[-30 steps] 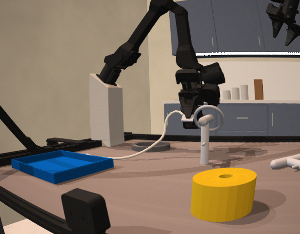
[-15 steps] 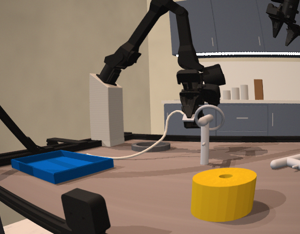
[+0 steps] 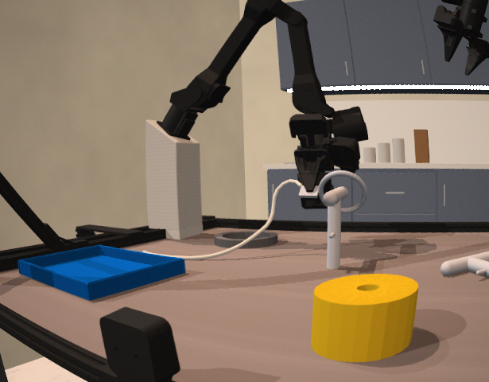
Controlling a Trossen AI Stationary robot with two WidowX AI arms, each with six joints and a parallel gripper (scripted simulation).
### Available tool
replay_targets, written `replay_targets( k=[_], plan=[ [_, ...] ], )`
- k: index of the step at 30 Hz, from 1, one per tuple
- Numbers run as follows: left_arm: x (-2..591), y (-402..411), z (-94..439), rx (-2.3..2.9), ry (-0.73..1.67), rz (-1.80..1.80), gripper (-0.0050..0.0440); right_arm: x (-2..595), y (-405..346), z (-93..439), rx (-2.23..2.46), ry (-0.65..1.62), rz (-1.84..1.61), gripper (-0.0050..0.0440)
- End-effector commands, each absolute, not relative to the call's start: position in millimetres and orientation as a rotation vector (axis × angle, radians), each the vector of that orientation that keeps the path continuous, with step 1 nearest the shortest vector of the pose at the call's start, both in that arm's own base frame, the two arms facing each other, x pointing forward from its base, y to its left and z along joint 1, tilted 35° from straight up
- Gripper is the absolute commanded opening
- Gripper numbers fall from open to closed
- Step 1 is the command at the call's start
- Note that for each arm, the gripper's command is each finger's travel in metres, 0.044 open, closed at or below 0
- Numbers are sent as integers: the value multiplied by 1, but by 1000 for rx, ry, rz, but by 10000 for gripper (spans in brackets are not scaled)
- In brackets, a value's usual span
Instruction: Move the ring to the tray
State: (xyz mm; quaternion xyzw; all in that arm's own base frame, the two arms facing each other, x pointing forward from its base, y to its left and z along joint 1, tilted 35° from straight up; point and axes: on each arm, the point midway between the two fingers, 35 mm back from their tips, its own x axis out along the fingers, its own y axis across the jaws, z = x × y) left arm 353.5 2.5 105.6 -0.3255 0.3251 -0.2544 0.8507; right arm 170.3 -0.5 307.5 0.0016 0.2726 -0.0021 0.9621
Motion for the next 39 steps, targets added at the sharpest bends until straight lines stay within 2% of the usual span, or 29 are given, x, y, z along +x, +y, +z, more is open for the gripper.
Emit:
replay_targets(
  k=[1, 39],
  plan=[
    [352, 5, 106, -684, 683, -541, 0, 170, 0, 307, 0, 554, 0, 400],
    [341, 22, 115, -684, 682, -541, 0, 170, 0, 307, 0, 554, 0, 400]
  ],
)
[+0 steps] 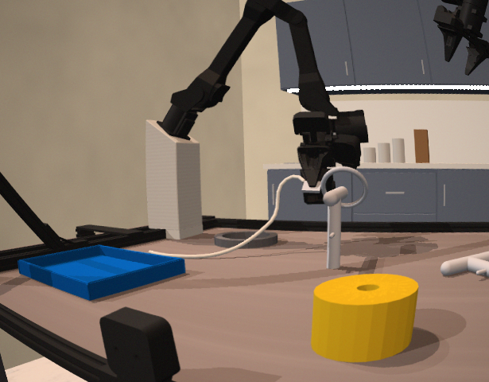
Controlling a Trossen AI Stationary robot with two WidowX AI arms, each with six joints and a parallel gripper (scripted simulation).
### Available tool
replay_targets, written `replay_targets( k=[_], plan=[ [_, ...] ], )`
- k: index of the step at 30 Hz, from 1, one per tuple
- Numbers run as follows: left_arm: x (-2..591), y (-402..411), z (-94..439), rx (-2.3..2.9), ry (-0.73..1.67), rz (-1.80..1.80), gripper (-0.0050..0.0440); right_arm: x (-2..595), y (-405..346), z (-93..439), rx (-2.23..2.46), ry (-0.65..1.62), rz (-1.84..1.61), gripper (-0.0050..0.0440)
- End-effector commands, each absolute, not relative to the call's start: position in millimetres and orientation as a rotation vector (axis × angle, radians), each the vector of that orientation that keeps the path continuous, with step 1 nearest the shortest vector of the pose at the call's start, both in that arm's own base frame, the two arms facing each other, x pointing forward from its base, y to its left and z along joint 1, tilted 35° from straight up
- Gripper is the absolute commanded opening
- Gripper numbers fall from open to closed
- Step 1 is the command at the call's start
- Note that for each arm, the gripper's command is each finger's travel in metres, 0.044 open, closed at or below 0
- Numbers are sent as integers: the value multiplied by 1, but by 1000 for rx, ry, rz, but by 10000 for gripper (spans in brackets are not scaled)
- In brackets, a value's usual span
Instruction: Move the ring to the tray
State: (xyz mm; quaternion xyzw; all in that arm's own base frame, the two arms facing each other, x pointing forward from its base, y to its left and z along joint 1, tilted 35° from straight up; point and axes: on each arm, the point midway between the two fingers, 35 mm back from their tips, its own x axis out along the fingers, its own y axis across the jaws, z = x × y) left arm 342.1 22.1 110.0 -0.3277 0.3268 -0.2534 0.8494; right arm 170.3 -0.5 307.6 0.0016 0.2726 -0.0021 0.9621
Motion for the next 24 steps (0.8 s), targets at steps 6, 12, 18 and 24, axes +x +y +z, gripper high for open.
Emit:
replay_targets(
  k=[6, 12, 18, 24],
  plan=[
    [336, 20, 123, -684, 683, -541, 0, 170, 0, 307, 0, 554, 0, 400],
    [330, 19, 131, -684, 683, -541, 0, 170, 0, 307, 0, 554, 0, 400],
    [327, 18, 137, -683, 683, -540, 0, 170, 0, 307, 0, 554, 0, 400],
    [321, 16, 144, -683, 684, -540, 0, 170, 0, 307, 0, 554, 0, 400]
  ],
)
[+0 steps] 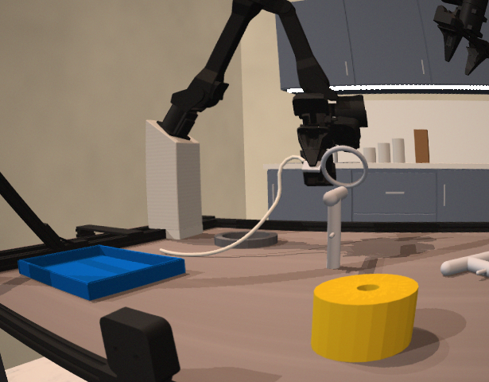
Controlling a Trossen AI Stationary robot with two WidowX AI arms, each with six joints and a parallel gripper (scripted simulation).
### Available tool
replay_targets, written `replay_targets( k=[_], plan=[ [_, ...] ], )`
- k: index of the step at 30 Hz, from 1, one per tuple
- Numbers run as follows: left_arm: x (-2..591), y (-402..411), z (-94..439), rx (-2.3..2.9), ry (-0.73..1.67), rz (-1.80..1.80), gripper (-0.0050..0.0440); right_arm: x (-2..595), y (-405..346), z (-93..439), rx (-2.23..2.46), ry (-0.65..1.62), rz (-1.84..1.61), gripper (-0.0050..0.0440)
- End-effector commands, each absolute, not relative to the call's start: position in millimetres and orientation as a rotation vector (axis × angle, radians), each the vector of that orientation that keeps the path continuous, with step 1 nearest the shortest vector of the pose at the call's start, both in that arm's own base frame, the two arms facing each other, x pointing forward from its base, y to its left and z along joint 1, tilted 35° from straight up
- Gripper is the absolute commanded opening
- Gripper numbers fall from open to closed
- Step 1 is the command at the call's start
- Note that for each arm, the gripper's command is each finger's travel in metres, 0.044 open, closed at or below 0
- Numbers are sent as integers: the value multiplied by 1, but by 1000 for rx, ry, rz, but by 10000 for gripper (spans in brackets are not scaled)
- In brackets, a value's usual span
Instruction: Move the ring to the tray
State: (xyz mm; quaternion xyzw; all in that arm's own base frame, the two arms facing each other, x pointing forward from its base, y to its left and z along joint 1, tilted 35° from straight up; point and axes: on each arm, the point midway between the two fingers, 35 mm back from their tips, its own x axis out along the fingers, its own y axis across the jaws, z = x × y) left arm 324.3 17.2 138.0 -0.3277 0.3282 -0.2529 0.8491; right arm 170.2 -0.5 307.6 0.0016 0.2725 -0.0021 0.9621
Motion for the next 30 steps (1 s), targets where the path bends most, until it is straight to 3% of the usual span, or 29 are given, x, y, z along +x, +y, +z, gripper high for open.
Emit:
replay_targets(
  k=[1, 30],
  plan=[
    [320, 16, 146, -683, 684, -540, 0, 170, 0, 307, 0, 554, 0, 400],
    [297, 19, 147, -673, 698, -535, 0, 170, 0, 307, 0, 554, 0, 400]
  ],
)
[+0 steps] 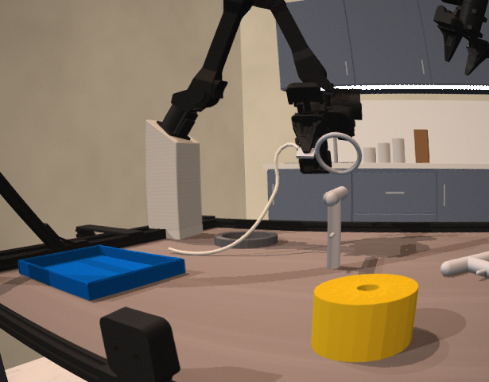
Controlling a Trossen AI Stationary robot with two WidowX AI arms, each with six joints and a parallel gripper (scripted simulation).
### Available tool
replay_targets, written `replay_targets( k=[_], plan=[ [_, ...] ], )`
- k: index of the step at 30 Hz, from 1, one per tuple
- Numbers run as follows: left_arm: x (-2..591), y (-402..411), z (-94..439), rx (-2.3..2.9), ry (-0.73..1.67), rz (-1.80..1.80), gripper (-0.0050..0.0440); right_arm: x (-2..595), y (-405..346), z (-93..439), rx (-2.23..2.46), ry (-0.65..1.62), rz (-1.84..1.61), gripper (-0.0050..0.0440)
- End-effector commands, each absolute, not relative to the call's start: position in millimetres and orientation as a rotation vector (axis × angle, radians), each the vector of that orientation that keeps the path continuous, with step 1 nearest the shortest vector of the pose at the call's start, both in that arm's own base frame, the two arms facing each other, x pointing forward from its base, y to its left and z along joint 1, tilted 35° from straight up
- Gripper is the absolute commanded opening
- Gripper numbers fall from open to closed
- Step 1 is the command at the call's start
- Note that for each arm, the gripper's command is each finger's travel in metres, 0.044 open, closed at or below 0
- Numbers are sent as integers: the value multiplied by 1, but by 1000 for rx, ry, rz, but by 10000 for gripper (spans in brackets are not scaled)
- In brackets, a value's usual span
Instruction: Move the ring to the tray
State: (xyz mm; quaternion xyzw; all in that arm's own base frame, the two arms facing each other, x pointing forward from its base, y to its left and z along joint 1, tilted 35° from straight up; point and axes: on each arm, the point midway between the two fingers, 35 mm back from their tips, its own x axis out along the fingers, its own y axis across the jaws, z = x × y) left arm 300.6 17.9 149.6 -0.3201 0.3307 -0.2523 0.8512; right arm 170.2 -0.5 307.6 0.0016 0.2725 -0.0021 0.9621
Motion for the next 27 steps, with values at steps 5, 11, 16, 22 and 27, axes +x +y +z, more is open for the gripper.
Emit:
replay_targets(
  k=[5, 11, 16, 22, 27],
  plan=[
    [291, 22, 142, -670, 703, -534, 0, 170, 0, 307, 0, 554, 0, 400],
    [283, 25, 136, -668, 708, -533, 0, 170, 0, 307, 0, 554, 0, 400],
    [280, 27, 134, -667, 710, -533, 0, 170, 0, 307, 0, 554, 0, 400],
    [272, 29, 128, -666, 712, -533, 0, 170, 0, 307, 0, 554, 0, 400],
    [265, 31, 124, -667, 712, -533, 0, 170, 0, 307, 0, 554, 0, 400]
  ],
)
